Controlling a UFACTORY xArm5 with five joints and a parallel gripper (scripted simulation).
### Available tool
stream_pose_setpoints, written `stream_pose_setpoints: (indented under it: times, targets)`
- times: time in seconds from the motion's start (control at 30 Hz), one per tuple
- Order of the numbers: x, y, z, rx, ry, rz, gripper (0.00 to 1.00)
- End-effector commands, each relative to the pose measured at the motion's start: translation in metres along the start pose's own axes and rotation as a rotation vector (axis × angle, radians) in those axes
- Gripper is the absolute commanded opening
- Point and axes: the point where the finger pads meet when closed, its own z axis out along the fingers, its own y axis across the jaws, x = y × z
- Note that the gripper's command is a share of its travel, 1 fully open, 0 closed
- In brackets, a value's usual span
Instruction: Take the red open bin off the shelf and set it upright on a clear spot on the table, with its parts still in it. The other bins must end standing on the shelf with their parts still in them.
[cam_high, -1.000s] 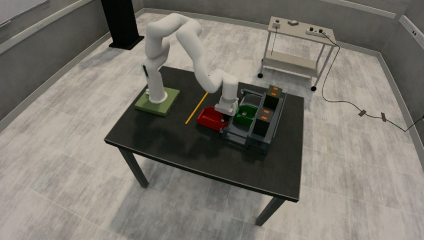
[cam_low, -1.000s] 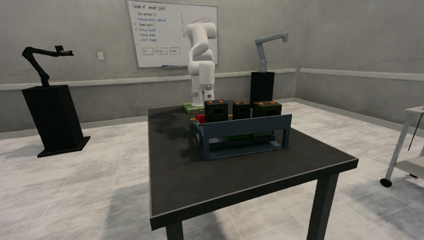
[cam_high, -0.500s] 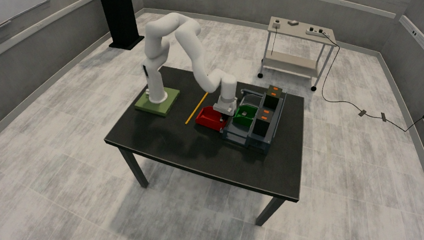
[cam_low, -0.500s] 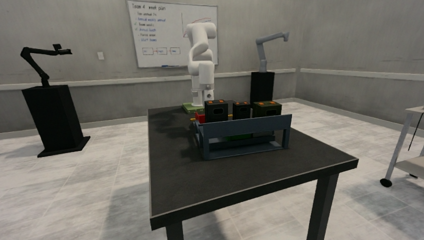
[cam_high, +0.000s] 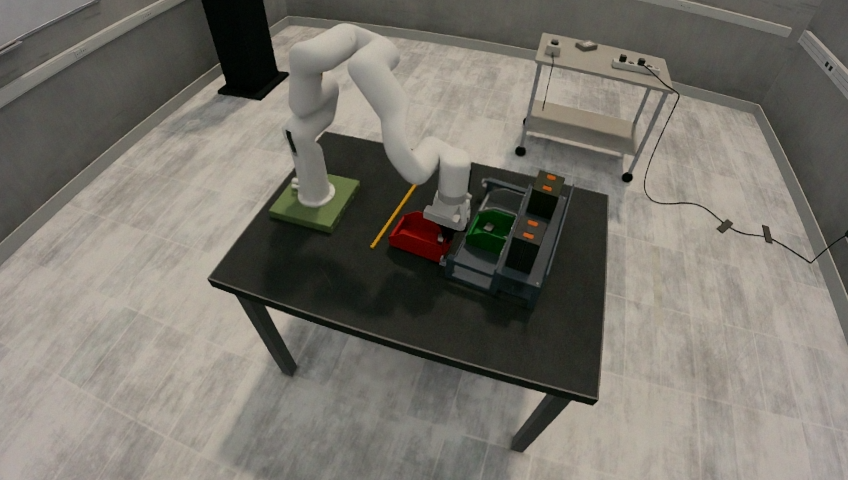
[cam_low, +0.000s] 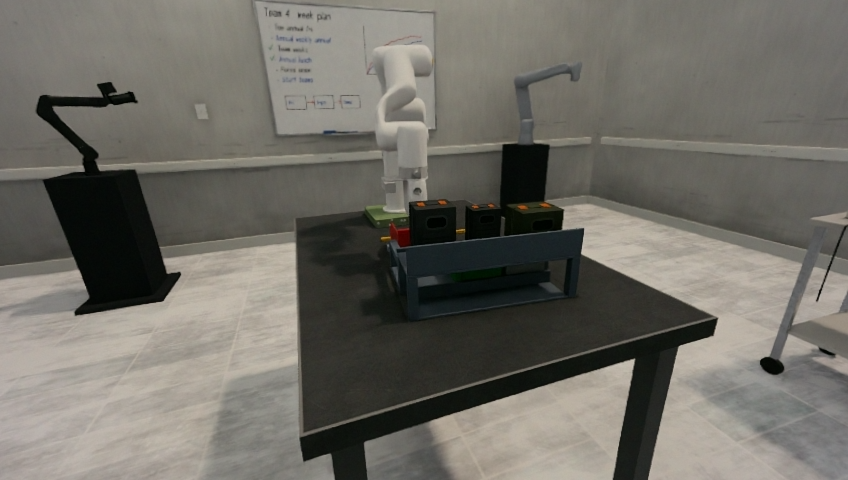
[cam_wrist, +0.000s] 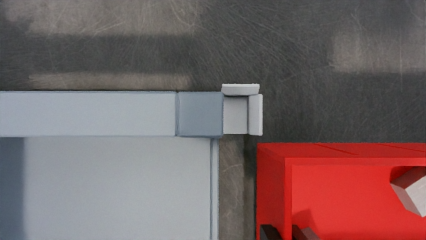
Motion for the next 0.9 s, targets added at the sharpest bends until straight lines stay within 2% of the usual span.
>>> stream_pose_setpoints:
  times: [0.0,0.87]
  targets:
    - [0.0001,0.0008,-0.0017,0.005,0.001,0.000,0.00]
    - [0.0001,0.0068,0.0035,0.005,0.001,0.000,0.00]
